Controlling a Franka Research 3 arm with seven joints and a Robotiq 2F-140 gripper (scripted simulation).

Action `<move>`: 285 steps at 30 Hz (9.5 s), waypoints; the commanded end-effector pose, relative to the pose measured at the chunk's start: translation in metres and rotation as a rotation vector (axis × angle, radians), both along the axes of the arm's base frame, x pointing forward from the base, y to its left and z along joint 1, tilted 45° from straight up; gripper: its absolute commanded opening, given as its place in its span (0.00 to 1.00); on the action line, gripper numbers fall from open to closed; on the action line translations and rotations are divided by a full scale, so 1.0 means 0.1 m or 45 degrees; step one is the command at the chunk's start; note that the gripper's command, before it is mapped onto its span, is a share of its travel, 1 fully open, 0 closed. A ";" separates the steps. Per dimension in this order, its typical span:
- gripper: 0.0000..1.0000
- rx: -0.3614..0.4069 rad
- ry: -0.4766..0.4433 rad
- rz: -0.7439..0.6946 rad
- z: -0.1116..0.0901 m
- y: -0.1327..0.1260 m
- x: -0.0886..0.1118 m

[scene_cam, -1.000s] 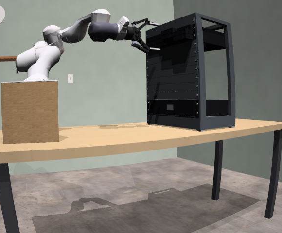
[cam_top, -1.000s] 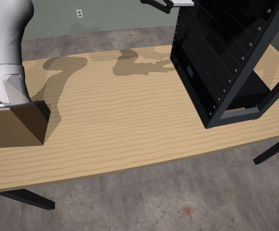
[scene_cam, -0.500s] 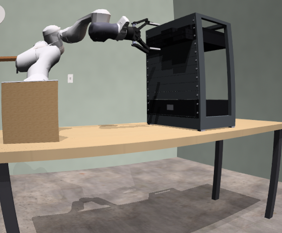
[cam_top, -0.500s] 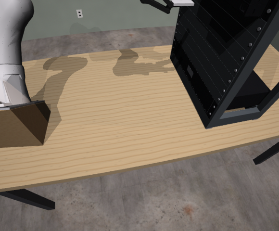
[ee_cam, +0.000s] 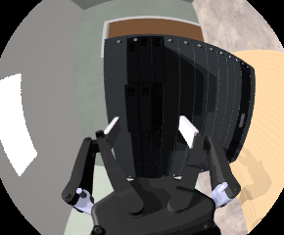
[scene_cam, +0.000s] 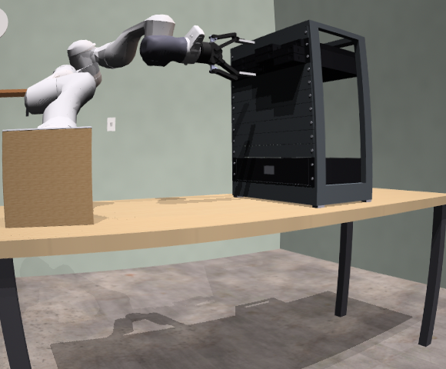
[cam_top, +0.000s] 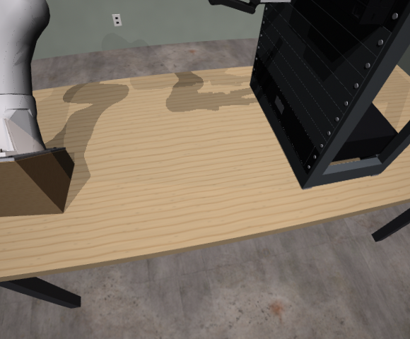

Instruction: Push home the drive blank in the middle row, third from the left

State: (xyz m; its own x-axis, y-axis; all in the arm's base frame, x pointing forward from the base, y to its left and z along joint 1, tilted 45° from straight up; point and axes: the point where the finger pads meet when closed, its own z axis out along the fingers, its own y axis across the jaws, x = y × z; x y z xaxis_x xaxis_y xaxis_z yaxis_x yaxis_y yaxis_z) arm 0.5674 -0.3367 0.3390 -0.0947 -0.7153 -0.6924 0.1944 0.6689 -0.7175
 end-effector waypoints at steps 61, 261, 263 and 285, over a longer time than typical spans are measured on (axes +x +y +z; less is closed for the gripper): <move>0.00 0.008 -0.003 -0.001 -0.05 -0.21 0.09; 0.00 0.008 -0.003 -0.001 -0.10 -0.28 0.16; 0.00 0.008 -0.003 -0.001 -0.11 -0.26 0.06; 0.00 0.008 -0.003 -0.001 -0.15 -0.19 -0.32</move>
State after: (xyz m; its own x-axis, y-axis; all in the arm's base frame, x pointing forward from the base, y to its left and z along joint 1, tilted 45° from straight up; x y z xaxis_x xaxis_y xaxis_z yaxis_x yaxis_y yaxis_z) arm 0.5362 -0.3578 0.3226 -0.1008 -0.7127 -0.6941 0.1982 0.6693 -0.7160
